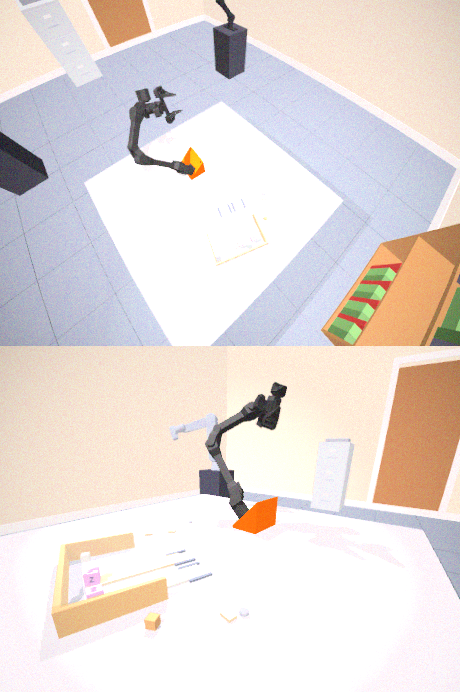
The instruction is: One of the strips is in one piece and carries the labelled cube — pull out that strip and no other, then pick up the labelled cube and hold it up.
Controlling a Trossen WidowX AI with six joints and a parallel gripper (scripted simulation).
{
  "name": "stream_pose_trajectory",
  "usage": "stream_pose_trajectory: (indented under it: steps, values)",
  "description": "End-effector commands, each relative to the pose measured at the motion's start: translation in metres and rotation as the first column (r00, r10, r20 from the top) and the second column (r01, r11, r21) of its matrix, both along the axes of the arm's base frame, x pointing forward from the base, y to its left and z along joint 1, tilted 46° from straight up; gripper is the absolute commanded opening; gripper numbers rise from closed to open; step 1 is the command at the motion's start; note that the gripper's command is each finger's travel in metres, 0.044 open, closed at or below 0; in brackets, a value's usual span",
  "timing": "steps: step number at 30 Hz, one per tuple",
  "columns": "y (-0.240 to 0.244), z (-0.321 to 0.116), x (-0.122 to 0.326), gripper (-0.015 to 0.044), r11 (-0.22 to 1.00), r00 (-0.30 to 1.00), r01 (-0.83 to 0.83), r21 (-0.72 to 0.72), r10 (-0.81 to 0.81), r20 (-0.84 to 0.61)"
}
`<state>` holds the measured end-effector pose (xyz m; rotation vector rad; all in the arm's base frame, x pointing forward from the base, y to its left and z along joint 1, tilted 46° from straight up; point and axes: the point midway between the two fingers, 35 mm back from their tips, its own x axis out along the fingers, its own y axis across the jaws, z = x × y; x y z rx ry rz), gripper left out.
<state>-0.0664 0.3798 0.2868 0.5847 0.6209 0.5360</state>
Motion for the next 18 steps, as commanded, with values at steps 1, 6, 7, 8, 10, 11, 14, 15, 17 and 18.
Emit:
stream_pose_trajectory:
  steps: [1, 6, 7, 8, 10, 11, 14, 15, 17, 18]
  values:
    - [0.001, -0.001, 0.003, 0.04, 1.0, 1.0, 0.004, -0.006, -0.004, 0.005]
    - [0.006, -0.024, 0.08, 0.04, 0.978, 0.987, 0.111, -0.175, -0.088, 0.135]
    - [0.004, -0.03, 0.098, 0.04, 0.967, 0.981, 0.137, -0.214, -0.104, 0.162]
    - [0.002, -0.034, 0.113, 0.04, 0.956, 0.976, 0.159, -0.247, -0.115, 0.183]
    - [-0.004, -0.044, 0.145, 0.04, 0.926, 0.964, 0.206, -0.317, -0.137, 0.227]
    - [-0.008, -0.048, 0.161, 0.04, 0.907, 0.958, 0.23, -0.352, -0.147, 0.246]
    - [-0.026, -0.062, 0.206, 0.04, 0.842, 0.94, 0.294, -0.452, -0.169, 0.296]
    - [-0.033, -0.066, 0.22, 0.04, 0.818, 0.935, 0.313, -0.483, -0.174, 0.31]
    - [-0.048, -0.075, 0.247, 0.04, 0.765, 0.925, 0.347, -0.542, -0.183, 0.334]
    - [-0.057, -0.079, 0.259, 0.04, 0.736, 0.92, 0.363, -0.571, -0.186, 0.345]
